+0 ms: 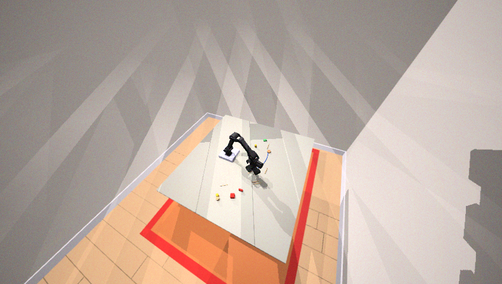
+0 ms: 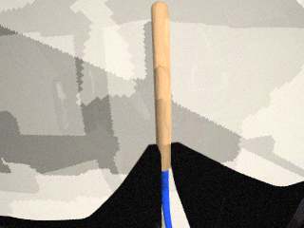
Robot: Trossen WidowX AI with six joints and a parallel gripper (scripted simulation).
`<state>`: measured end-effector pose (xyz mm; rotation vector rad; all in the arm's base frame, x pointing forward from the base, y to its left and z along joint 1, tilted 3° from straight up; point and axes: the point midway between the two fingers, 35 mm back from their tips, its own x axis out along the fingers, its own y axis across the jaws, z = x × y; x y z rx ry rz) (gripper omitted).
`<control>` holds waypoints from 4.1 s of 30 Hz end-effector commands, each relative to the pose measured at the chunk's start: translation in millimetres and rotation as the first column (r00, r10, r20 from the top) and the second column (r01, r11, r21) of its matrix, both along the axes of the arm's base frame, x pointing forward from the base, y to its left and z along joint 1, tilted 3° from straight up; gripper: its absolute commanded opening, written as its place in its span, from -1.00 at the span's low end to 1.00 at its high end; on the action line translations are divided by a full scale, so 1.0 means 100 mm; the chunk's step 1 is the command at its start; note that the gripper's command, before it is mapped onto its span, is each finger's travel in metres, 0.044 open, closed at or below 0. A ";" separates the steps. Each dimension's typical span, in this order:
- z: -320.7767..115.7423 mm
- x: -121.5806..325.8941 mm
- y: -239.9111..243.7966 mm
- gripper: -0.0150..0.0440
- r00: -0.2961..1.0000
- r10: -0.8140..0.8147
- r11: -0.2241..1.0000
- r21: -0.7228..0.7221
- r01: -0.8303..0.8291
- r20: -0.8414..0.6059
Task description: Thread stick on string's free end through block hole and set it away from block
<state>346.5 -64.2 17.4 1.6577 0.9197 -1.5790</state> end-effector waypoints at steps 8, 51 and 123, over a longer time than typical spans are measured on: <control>0.18 0.03 -0.01 -0.49 1.000 0.002 1.000 -0.003 -0.002 0.013; 0.44 0.05 0.03 -0.49 0.952 0.305 0.952 -0.011 -0.305 0.017; 0.51 0.53 0.55 -0.49 -0.984 0.170 -0.981 -0.101 -0.164 -0.051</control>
